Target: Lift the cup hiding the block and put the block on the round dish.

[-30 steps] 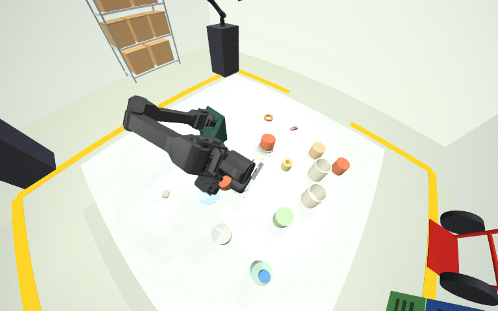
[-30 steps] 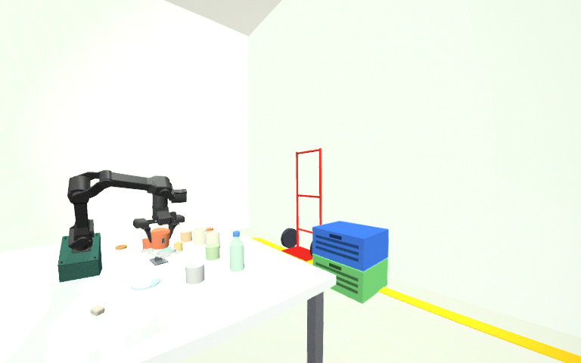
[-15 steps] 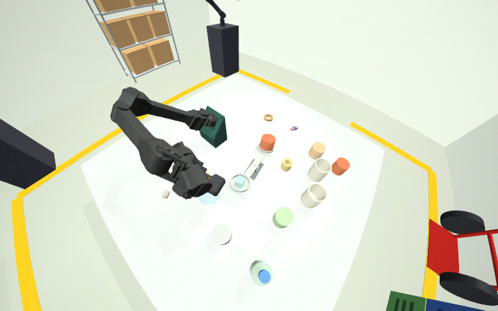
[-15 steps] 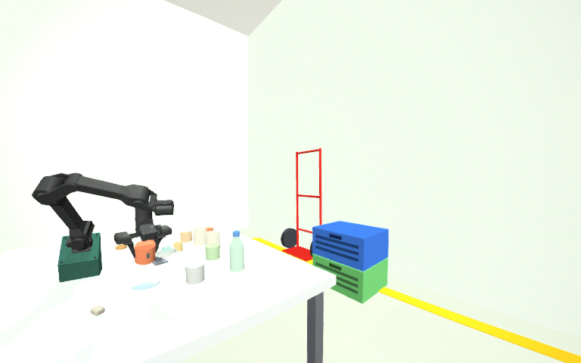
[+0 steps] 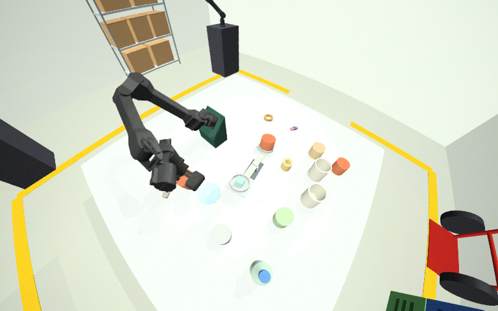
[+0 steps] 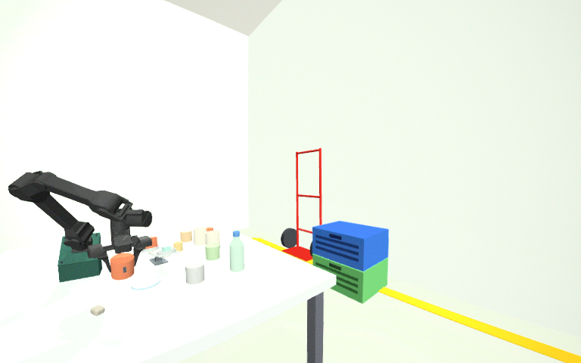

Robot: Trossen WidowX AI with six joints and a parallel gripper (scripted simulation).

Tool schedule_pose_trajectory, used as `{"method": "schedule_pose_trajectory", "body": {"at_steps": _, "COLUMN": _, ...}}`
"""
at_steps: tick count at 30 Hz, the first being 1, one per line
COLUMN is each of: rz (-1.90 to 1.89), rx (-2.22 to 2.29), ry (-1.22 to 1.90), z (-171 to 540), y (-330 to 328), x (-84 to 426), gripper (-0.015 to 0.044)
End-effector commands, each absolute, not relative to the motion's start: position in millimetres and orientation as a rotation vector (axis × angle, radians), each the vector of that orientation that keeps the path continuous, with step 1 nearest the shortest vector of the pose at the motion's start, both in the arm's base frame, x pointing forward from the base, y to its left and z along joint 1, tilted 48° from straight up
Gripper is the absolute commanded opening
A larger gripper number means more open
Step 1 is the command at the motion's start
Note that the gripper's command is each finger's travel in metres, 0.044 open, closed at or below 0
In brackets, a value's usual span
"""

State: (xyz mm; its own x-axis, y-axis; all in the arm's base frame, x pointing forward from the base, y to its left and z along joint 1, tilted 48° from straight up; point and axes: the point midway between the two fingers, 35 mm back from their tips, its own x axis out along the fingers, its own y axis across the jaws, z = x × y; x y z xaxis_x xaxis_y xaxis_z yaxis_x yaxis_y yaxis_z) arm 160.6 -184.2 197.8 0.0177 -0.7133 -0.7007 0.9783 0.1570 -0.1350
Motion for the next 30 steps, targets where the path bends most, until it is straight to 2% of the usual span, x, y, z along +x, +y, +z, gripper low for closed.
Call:
{"method": "schedule_pose_trajectory", "body": {"at_steps": 1, "rz": -1.396, "rx": 0.424, "ry": 0.711, "z": 200, "y": -192, "x": 138, "gripper": 0.0000}}
{"method": "schedule_pose_trajectory", "body": {"at_steps": 30, "rz": -1.405, "rx": 0.412, "ry": 0.702, "z": 168, "y": -230, "x": 131, "gripper": 0.0000}}
